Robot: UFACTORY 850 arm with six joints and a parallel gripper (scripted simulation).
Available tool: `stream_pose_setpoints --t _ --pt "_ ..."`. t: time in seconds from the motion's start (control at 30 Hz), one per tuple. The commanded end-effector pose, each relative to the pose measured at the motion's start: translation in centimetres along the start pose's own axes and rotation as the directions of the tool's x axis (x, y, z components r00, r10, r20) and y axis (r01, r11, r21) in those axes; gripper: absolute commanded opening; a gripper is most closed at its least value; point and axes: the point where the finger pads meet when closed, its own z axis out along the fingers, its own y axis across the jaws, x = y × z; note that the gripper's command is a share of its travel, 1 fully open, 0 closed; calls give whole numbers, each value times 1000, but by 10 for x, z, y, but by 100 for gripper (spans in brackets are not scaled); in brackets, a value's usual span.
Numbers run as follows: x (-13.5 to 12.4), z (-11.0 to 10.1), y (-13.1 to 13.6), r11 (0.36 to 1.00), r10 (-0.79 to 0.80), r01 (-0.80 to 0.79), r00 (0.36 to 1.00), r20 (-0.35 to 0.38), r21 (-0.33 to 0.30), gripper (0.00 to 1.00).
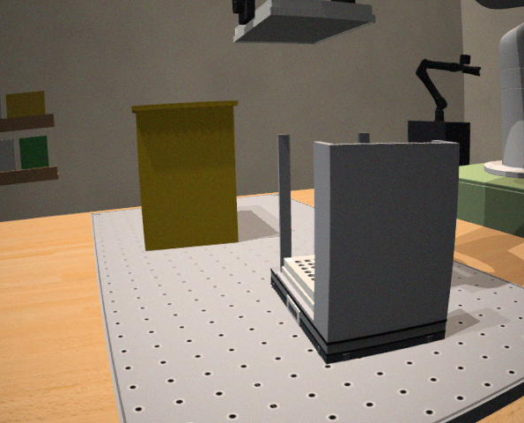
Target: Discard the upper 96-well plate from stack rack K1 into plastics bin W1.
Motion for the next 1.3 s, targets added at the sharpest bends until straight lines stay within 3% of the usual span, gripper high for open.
stream_pose_setpoints --t 0.0,1.27 --pt "-9 0 4 1000 0 0 1000 -1 -2 0" --pt "-118 5 37 1000 0 0 1000 -1 -2 0"
